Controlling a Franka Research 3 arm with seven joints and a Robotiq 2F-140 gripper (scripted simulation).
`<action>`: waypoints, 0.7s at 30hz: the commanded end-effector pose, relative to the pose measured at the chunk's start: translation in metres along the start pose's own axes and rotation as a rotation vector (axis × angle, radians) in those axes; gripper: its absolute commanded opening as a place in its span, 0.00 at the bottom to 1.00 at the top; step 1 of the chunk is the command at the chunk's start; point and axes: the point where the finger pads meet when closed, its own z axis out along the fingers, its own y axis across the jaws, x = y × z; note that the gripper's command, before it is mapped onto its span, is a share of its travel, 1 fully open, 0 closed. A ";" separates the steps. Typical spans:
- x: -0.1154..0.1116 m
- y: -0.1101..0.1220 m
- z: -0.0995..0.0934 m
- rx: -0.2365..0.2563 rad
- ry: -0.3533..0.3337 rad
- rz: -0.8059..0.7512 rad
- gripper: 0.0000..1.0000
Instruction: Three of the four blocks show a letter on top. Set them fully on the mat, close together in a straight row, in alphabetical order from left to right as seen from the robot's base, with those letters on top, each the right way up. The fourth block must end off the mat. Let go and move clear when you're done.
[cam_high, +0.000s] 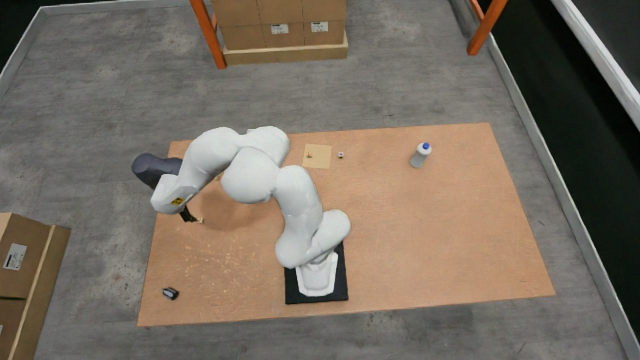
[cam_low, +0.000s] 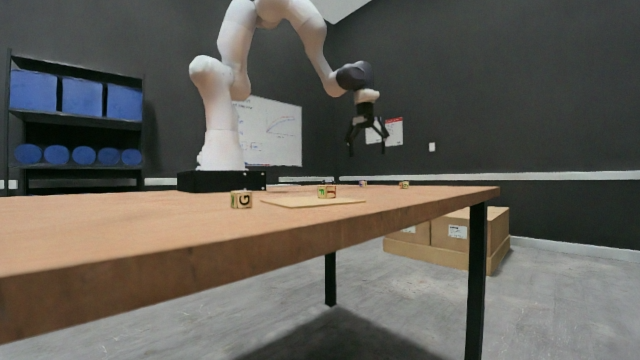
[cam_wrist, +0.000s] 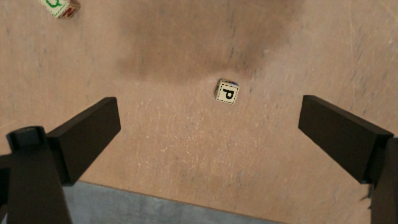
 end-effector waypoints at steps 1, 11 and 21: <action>-0.006 0.006 0.007 0.001 0.003 0.139 1.00; -0.015 0.027 0.025 -0.020 0.014 0.243 1.00; -0.015 0.027 0.026 -0.021 0.015 0.247 0.43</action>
